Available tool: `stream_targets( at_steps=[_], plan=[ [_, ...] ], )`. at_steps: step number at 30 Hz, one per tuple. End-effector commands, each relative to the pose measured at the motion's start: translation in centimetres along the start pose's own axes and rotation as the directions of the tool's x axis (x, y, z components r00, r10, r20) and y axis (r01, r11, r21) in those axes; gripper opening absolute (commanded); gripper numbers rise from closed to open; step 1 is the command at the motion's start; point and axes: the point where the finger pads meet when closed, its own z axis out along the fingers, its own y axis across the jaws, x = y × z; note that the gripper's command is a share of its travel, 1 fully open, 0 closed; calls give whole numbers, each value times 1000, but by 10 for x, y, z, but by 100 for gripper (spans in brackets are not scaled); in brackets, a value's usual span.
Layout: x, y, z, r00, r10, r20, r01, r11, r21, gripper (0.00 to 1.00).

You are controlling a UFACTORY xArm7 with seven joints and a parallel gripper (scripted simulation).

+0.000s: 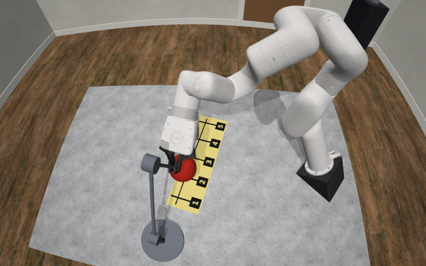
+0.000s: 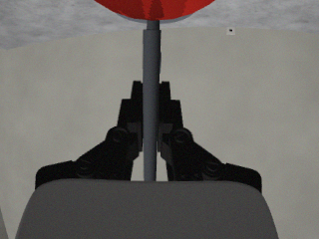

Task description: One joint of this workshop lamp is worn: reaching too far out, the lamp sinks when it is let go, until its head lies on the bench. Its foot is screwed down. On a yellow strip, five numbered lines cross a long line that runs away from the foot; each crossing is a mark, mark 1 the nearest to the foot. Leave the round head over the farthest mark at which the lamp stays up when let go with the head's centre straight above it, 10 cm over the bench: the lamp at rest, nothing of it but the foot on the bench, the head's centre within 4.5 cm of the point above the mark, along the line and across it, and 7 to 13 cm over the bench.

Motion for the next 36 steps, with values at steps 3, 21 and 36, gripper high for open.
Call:
stream_targets(
  at_steps=[3,21,36],
  plan=[
    [0,-1,-2,1000,-2,1,2,1000,2,0],
    [0,-1,-2,1000,-2,1,2,1000,3,100],
    [0,-1,-2,1000,-2,1,2,1000,3,100]
  ],
)
